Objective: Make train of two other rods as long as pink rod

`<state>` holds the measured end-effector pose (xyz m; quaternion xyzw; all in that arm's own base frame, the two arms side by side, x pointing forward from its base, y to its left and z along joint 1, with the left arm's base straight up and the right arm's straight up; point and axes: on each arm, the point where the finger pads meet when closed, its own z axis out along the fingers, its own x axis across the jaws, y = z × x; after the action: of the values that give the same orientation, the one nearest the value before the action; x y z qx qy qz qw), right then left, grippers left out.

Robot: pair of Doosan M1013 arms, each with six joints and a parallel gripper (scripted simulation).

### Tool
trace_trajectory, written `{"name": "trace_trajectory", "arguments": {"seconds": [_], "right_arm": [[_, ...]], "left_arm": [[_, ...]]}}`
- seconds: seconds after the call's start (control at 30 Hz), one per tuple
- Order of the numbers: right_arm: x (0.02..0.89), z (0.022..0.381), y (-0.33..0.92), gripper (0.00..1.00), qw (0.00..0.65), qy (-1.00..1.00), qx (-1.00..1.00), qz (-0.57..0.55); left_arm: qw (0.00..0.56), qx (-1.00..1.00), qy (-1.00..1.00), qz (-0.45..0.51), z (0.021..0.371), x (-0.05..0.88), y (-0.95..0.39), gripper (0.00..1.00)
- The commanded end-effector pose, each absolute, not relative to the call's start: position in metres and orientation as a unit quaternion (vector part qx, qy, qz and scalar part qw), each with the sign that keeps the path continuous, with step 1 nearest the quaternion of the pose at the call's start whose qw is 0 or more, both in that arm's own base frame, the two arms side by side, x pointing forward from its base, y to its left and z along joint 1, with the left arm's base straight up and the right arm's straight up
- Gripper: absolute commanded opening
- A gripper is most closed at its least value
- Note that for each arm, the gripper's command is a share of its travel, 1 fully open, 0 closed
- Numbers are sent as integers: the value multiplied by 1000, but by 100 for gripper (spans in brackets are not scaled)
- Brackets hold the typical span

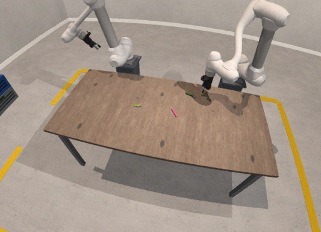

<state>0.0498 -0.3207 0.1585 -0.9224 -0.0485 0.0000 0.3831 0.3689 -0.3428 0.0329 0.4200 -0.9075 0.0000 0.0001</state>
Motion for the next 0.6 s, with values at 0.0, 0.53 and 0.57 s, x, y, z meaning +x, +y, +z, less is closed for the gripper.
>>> {"name": "trace_trajectory", "arguments": {"seconds": [0.0, 0.53, 0.57], "right_arm": [[50, 159, -321, 100, 383, -49, -923, 0], [50, 159, -321, 100, 383, -49, -923, 0], [50, 159, -321, 100, 383, -49, -923, 0]], "left_arm": [[0, 420, -908, 0, 33, 369, -343, 24], [0, 420, -908, 0, 31, 369, -343, 24], [0, 420, -908, 0, 31, 369, -343, 24]]}}
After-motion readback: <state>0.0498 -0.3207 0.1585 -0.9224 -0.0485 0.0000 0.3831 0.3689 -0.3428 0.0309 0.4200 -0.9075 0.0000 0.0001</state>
